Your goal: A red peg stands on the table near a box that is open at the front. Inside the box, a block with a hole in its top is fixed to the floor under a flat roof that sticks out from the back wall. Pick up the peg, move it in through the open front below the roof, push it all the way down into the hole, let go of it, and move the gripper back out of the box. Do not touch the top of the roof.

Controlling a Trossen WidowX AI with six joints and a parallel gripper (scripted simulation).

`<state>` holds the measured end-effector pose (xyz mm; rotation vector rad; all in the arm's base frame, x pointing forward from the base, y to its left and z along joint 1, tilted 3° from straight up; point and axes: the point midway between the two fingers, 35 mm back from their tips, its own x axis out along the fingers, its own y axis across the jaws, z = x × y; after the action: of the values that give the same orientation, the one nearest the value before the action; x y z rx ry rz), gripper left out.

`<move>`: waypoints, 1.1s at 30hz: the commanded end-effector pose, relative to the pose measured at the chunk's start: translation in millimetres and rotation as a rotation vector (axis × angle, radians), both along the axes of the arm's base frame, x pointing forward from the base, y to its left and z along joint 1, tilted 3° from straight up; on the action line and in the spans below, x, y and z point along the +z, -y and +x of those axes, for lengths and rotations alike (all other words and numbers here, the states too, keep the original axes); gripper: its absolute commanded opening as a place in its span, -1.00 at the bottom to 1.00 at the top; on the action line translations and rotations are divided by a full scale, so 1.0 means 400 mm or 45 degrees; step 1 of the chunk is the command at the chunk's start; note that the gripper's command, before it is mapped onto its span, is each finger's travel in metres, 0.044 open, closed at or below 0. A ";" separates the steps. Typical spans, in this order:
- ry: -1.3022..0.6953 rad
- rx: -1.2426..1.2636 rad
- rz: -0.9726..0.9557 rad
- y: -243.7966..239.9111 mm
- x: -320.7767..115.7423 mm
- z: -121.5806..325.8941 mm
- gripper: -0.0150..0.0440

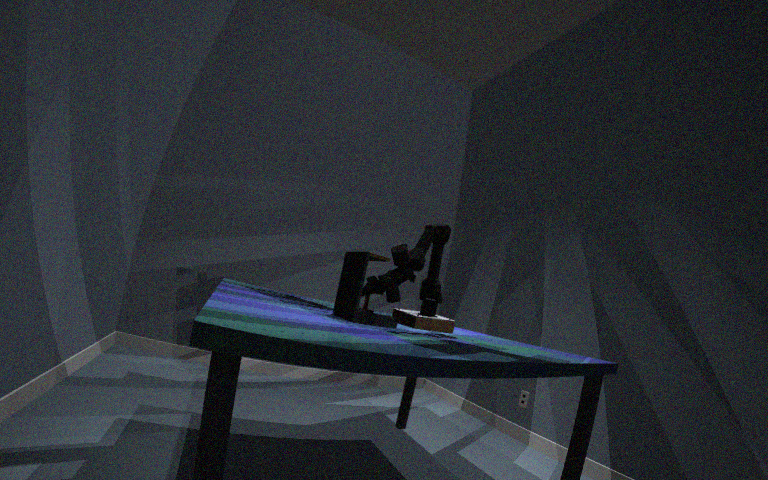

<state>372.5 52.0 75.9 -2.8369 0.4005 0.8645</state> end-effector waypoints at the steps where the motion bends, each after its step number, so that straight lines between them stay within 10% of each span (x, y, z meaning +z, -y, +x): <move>1: -0.010 0.005 -0.004 -0.001 -0.018 0.001 -0.49; 33: -0.011 0.005 -0.004 -0.003 -0.051 0.003 -0.49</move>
<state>377.2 53.2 65.7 -2.8390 0.3980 0.8328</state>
